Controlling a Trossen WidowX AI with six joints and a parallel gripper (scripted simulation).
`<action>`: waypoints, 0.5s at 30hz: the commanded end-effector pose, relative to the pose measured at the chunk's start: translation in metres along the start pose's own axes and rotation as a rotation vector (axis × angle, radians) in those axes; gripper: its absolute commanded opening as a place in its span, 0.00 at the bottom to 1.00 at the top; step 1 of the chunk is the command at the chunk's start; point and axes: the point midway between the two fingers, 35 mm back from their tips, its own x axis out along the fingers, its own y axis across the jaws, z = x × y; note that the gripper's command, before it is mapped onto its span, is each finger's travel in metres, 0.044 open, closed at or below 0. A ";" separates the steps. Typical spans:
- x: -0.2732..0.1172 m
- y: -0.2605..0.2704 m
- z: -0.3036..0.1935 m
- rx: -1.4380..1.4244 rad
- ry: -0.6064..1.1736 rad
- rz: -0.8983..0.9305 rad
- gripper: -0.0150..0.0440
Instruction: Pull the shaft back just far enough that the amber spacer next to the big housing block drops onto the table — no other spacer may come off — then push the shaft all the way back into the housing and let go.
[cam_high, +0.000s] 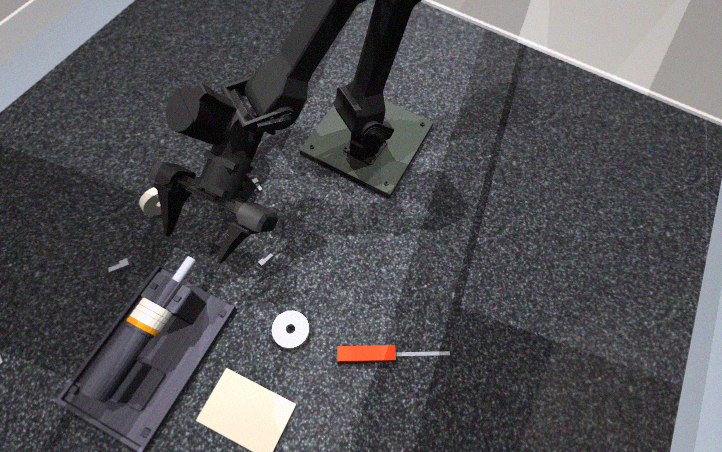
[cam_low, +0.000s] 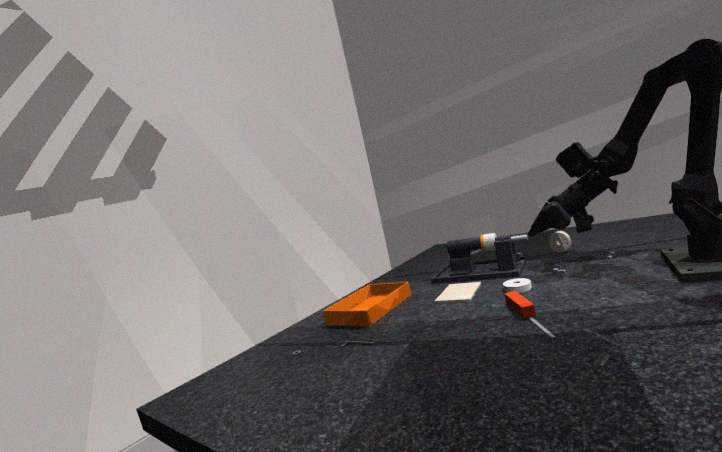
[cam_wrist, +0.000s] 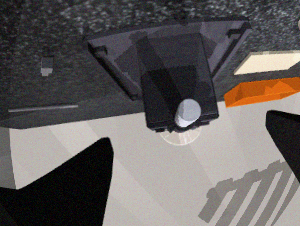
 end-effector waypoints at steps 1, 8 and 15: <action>0.000 -0.001 0.001 0.008 -0.002 -0.005 1.00; 0.000 -0.001 0.001 0.008 -0.002 -0.005 1.00; 0.005 0.003 -0.006 0.004 -0.035 -0.003 1.00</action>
